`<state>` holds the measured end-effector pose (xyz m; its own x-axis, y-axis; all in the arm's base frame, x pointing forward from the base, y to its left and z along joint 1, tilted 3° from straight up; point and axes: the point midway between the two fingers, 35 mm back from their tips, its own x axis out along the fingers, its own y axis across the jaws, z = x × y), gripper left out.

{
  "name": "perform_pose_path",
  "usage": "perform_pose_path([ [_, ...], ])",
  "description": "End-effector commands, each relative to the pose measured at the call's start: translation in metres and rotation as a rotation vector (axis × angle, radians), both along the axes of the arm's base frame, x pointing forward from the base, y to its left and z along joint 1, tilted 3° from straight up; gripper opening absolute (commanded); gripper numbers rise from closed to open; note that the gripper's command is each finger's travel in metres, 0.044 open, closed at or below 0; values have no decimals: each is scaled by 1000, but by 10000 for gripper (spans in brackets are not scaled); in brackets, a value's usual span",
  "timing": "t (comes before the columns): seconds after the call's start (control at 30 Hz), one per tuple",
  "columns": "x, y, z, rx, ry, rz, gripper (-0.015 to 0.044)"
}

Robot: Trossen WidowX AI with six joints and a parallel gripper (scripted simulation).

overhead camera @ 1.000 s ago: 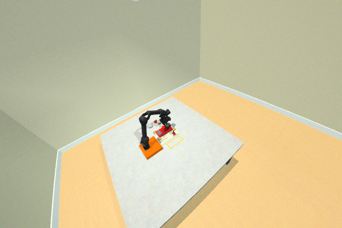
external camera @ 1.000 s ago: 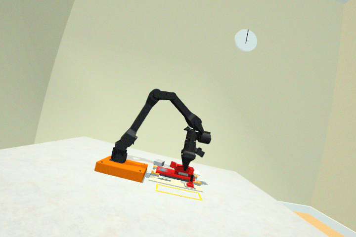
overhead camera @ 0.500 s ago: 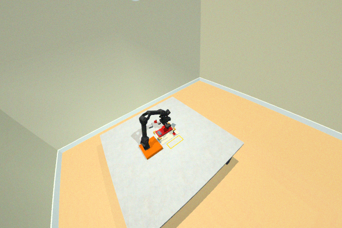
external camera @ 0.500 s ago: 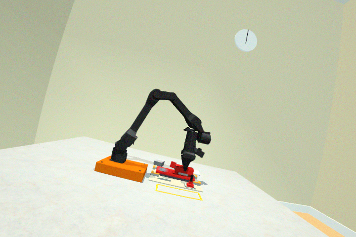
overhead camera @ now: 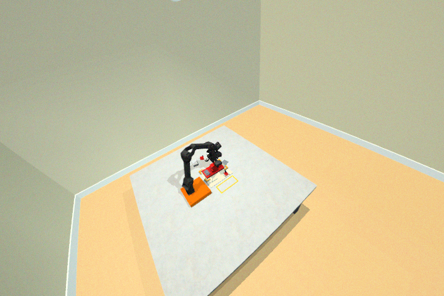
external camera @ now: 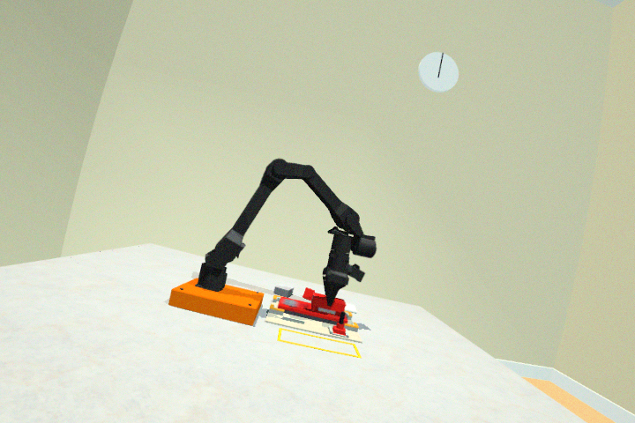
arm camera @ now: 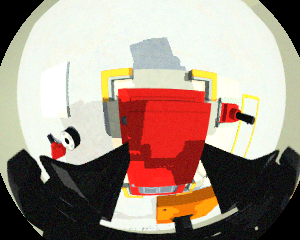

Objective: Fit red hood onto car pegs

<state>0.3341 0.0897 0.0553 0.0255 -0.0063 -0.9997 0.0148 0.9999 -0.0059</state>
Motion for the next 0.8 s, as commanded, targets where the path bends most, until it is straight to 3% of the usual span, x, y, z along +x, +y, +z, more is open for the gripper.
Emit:
perform_pose_path([
  [0.0,0,0,2,1,-1,1,0],
  [0.77,0,0,2,5,-4,1,0],
])
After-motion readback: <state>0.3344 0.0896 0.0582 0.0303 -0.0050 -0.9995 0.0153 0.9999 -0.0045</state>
